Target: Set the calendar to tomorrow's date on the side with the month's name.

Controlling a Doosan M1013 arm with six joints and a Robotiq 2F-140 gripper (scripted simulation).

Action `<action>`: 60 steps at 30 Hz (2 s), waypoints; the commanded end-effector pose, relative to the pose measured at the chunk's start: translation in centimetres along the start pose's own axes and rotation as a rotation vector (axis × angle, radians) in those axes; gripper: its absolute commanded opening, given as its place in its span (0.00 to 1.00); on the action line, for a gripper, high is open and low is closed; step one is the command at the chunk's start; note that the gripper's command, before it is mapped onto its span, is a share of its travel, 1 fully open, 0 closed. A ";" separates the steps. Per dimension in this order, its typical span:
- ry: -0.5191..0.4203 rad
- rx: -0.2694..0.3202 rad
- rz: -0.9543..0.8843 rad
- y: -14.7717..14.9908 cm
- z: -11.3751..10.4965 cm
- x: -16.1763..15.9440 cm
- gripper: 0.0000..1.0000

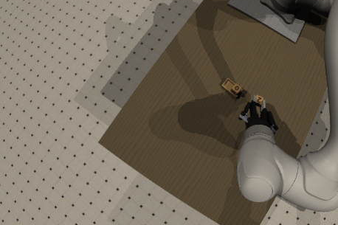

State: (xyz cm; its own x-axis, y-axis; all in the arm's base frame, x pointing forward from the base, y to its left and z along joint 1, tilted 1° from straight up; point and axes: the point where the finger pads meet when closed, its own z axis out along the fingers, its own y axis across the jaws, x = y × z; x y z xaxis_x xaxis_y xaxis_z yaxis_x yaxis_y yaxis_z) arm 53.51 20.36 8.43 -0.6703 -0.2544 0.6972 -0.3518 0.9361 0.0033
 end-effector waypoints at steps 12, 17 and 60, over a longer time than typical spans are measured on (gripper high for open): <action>0.000 0.000 0.000 0.0 1.5 -1.6 0.16; 0.000 0.000 0.000 0.0 2.2 -2.2 0.16; 0.000 0.000 0.000 0.0 3.5 -3.5 0.16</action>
State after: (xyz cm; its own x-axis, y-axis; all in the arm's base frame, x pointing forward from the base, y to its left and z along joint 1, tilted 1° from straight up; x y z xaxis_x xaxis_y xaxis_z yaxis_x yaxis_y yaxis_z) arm 53.57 20.40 3.47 -0.6703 -0.2544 0.6971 -0.3518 0.9361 0.0033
